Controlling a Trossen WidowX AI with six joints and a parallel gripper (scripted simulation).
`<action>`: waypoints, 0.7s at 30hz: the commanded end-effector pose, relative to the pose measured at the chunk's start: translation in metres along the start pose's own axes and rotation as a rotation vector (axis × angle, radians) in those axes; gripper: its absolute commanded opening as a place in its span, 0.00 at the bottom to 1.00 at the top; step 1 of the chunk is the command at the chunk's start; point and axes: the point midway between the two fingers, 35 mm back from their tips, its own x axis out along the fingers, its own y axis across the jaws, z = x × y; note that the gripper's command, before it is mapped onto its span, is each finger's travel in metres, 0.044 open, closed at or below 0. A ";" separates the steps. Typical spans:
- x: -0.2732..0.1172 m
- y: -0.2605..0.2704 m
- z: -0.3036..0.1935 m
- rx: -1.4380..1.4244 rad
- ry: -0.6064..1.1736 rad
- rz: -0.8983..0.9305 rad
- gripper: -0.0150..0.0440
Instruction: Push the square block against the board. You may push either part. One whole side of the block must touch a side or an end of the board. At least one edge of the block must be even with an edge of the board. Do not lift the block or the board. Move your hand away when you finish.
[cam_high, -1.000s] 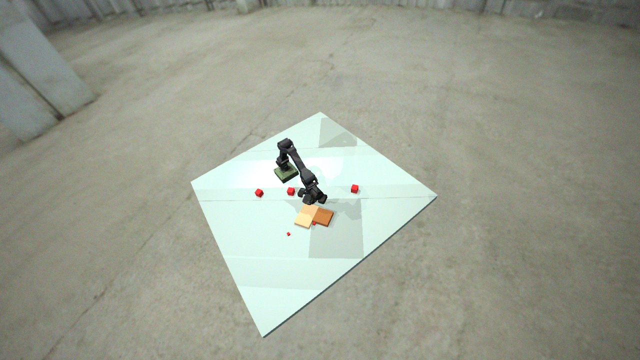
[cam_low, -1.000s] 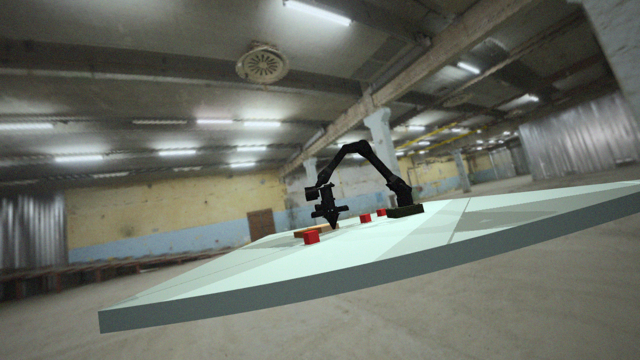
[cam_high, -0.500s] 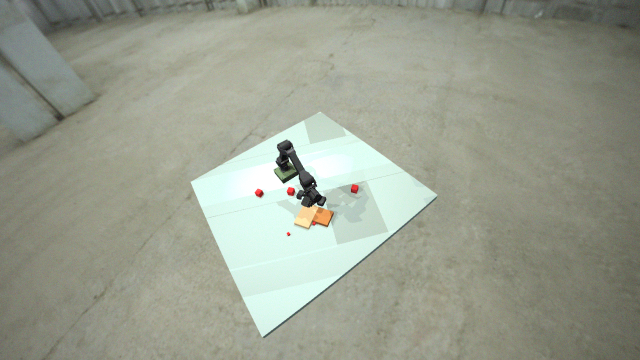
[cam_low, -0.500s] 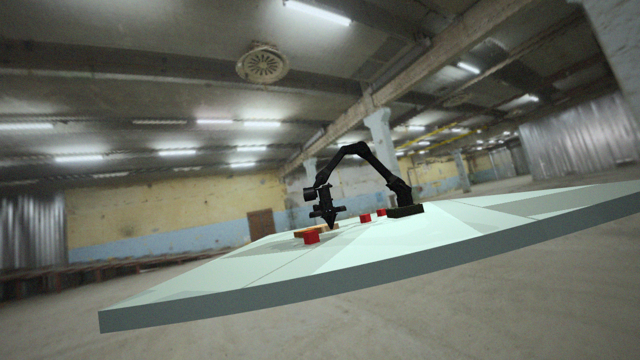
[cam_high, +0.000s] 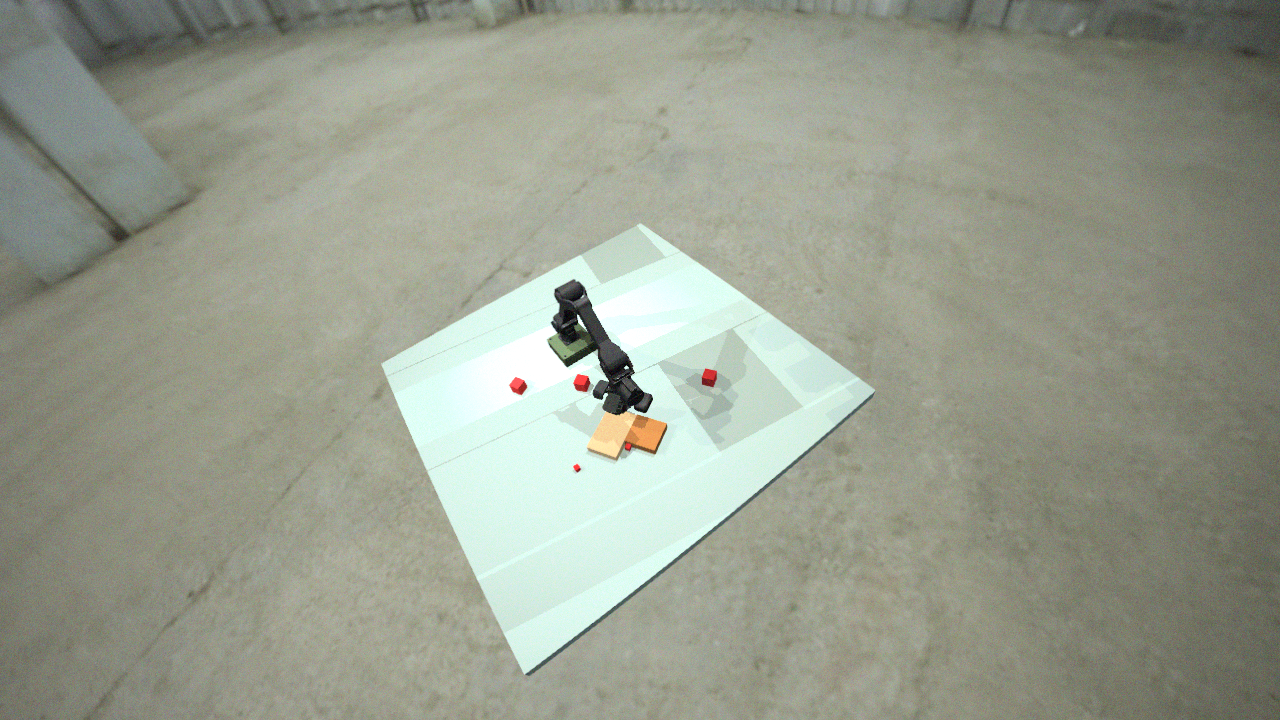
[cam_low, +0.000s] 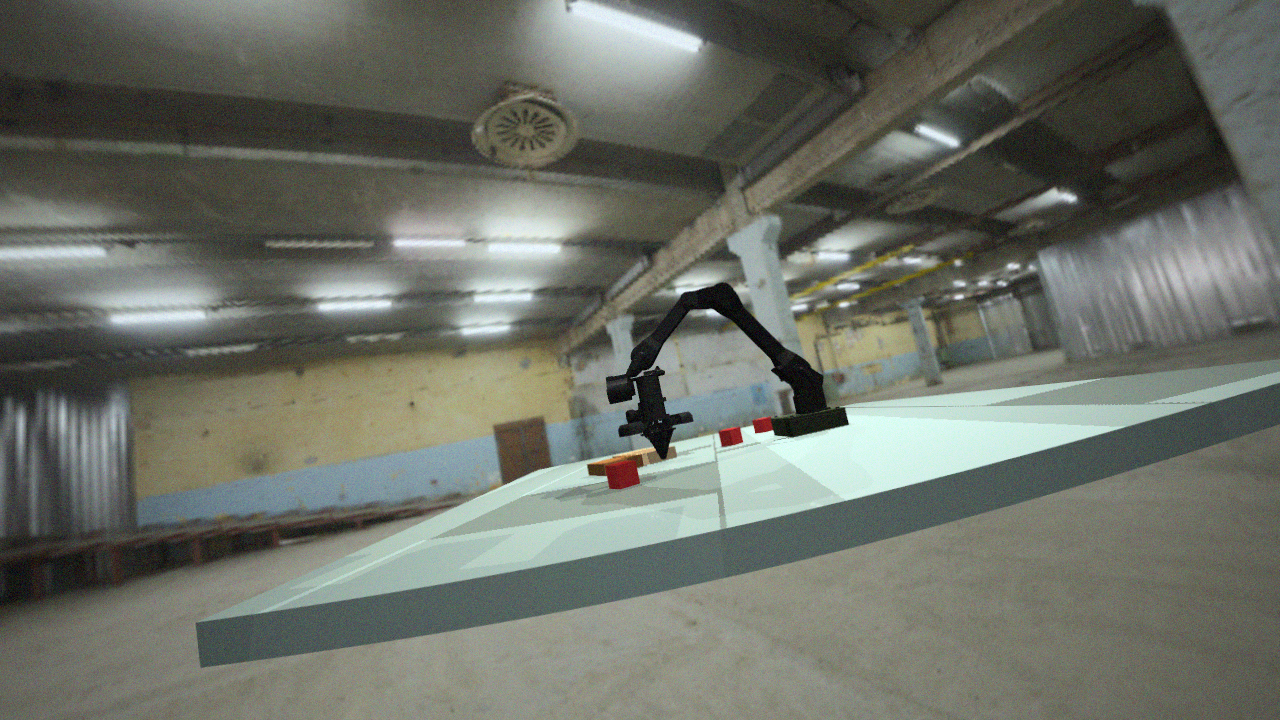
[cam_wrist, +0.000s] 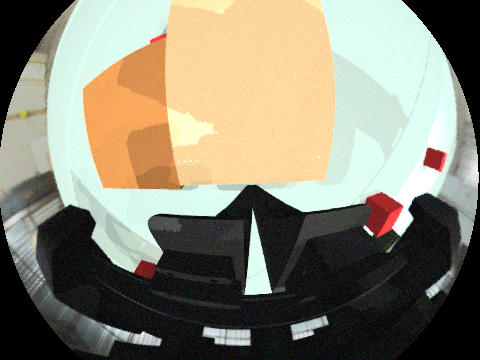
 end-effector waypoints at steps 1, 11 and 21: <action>-0.001 0.001 -0.007 0.000 -0.004 0.002 0.25; 0.000 0.001 -0.023 0.000 -0.002 0.002 0.25; 0.000 0.001 -0.040 0.000 0.000 0.002 0.25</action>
